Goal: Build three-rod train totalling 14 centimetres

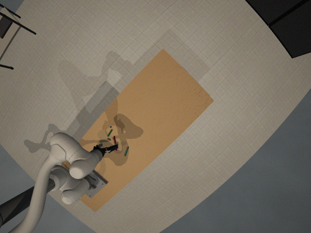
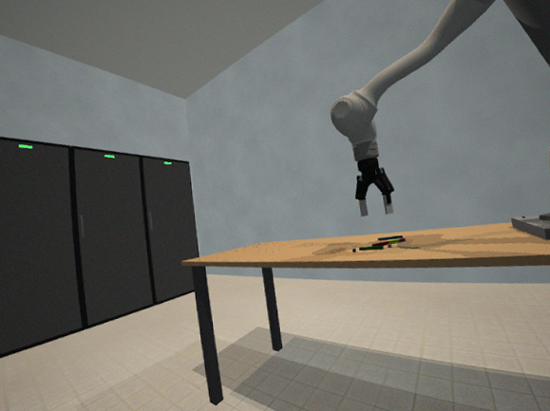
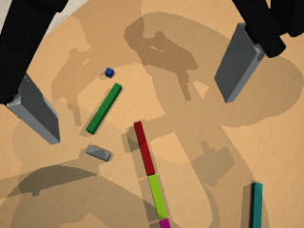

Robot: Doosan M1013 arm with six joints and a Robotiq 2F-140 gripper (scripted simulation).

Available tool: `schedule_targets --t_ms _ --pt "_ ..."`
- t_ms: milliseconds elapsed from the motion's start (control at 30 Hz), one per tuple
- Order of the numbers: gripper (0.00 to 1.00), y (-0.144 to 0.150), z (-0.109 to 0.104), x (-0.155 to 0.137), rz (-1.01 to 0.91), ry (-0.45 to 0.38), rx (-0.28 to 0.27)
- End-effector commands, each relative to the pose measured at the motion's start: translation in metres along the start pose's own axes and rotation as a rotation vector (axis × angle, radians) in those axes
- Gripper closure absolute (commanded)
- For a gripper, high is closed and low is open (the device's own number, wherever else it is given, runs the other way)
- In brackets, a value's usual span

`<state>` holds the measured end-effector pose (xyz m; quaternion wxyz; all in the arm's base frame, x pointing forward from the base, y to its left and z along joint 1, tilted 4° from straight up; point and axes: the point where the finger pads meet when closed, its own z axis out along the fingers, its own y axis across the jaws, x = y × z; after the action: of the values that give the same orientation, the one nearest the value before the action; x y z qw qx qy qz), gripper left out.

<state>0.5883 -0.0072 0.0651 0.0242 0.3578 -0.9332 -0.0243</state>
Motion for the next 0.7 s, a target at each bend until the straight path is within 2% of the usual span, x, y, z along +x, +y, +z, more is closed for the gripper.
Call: schedule_targets --t_ms 0,300,667 --pt "0.0 0.0 0.0 0.0 0.0 0.0 0.0" --pt "0.0 0.0 -0.009 0.0 0.0 0.0 0.0" --pt "0.0 0.0 -0.056 0.0 0.0 0.0 0.0"
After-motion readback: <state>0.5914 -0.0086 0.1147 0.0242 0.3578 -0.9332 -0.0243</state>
